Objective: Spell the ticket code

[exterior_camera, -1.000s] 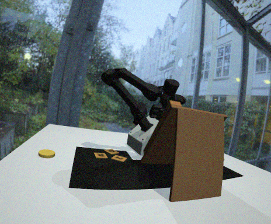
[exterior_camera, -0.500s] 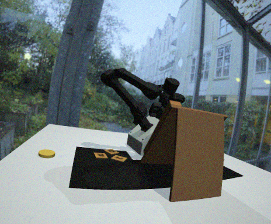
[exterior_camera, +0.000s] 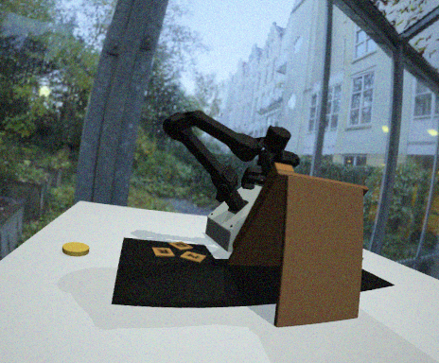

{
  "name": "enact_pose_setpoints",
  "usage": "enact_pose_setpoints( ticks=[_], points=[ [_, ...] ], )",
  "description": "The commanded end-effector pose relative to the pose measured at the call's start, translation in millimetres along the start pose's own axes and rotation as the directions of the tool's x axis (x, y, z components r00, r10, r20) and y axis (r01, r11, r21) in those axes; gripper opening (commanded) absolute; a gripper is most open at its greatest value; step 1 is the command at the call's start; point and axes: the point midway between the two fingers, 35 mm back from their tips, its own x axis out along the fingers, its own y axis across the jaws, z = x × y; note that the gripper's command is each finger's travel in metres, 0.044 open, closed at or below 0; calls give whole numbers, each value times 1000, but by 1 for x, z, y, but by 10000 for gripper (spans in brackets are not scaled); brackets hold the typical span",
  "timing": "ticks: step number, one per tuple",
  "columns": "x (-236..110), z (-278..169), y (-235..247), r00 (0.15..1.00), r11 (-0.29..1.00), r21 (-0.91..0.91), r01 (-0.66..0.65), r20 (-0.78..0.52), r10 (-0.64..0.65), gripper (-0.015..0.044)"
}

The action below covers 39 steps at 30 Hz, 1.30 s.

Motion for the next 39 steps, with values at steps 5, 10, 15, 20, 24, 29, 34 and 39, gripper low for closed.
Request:
enact_pose_setpoints(
  ticks=[5, 10, 15, 20, 24, 29, 34, 39],
  points=[
    [2, 2, 3, 1000, 1000, -2, -9, -19, 9, 0],
    [13, 15, 23, 983, 998, -4, -59, -175, 58, 0],
    [20, 21, 34, 930, 997, 9, -72, -361, 70, 0],
    [22, 24, 36, 834, 999, 18, -33, -550, 37, 0],
    [20, 25, 33, 770, 1000, 13, 6, -638, 4, 0],
    [20, 25, 33, 770, 1000, 13, 6, -638, 4, 0],
    [21, 25, 33, 770, 1000, 13, 6, -638, 4, 0],
    [24, 25, 33, 770, 1000, 13, 6, -638, 4, 0]
  ],
)
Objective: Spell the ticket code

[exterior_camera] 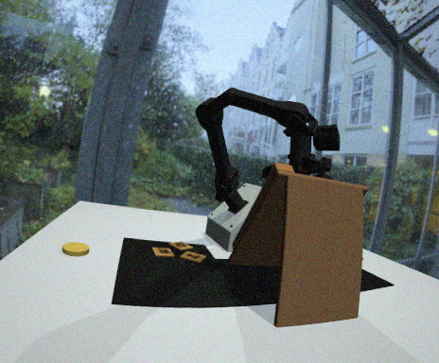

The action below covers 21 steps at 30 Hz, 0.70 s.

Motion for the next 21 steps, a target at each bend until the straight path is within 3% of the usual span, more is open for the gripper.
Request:
enact_pose_setpoints(
  ticks=[1, 21],
  points=[
    [1, 2, 1, 1000, 1000, 4, -3, -3, 3, 0],
    [8, 9, 0, 1000, 1000, 5, -3, -2, 3, 0]
  ],
)
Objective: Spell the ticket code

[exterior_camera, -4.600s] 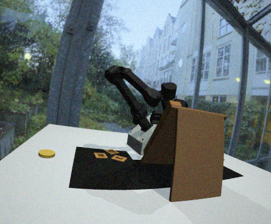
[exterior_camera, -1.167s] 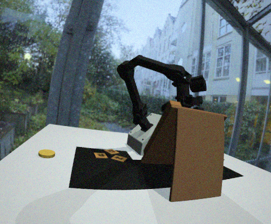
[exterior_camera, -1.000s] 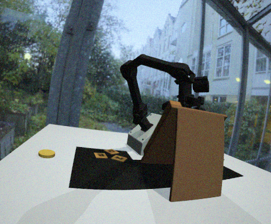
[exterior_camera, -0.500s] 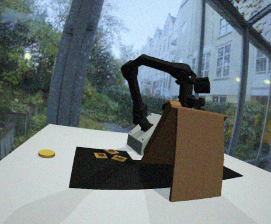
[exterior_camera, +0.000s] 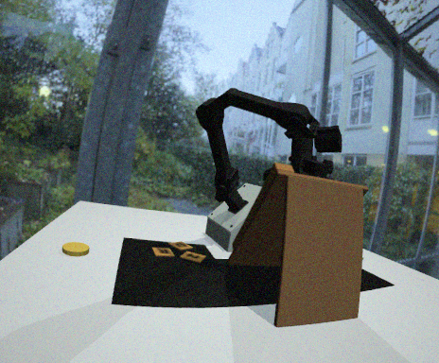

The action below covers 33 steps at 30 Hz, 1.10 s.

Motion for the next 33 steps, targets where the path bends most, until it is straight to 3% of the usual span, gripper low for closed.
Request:
enact_pose_setpoints(
  ticks=[1, 33],
  points=[
    [2, 2, -1, 1000, 1000, 1, 2, 3, -2, 0],
    [14, 13, -2, 1000, 1000, 1, 3, 3, -3, 0]
  ],
)
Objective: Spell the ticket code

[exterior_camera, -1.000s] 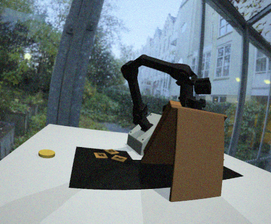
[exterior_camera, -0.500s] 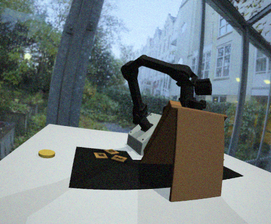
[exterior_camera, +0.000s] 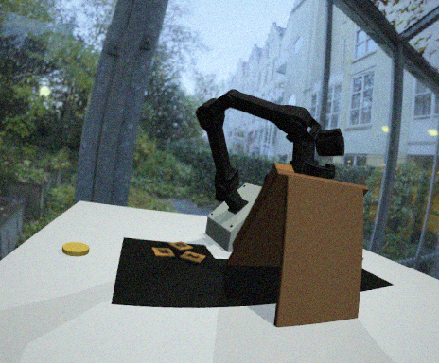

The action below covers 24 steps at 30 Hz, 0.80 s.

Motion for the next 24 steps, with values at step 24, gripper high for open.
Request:
enact_pose_setpoints(
  ticks=[24],
  points=[
    [2, 0, -6, 1000, 1000, 1, 3, 2, -3, 0]
  ],
)
